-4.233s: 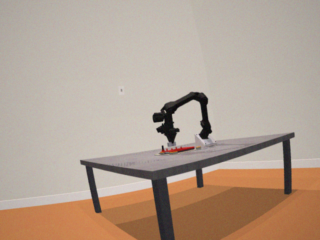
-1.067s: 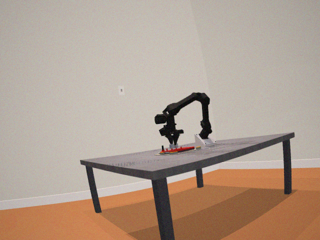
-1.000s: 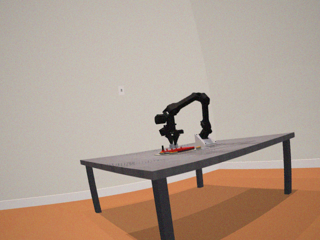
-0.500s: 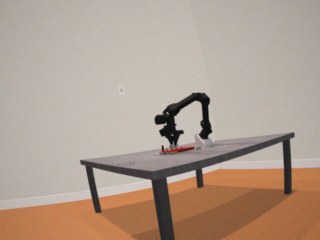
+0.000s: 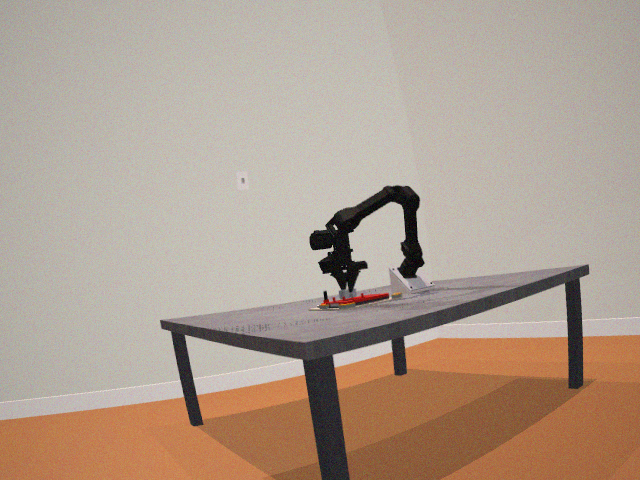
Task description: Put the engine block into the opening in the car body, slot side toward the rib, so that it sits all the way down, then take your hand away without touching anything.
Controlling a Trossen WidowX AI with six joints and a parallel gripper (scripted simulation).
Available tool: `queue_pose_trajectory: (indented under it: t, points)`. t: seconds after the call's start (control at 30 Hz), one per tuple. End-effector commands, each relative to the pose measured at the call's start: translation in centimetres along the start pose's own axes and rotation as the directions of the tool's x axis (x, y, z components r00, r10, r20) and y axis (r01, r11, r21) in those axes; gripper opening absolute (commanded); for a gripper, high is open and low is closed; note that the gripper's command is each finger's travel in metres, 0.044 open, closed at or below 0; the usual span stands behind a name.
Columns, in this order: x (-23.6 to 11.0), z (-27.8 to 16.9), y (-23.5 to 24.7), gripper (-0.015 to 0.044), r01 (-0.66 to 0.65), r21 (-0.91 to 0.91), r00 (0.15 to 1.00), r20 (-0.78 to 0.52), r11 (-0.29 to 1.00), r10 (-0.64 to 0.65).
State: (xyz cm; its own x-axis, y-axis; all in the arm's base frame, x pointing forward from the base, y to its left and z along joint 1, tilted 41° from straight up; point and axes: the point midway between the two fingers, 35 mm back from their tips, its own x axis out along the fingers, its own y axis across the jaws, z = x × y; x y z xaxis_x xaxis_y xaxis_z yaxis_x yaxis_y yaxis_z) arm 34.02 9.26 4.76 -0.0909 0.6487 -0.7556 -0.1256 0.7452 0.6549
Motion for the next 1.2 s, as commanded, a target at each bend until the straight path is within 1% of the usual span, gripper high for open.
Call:
queue_pose_trajectory:
  t: [0.0, 1.17]
  points:
    - [0.12, 0.02, 0.05, 0.0159, -0.004, 0.004, 1.0, 0.001, 1.0, 0.004]
    - [0.79, 0.02, 0.06, 0.0159, -0.004, 0.004, 1.0, 0.001, 1.0, 0.004]
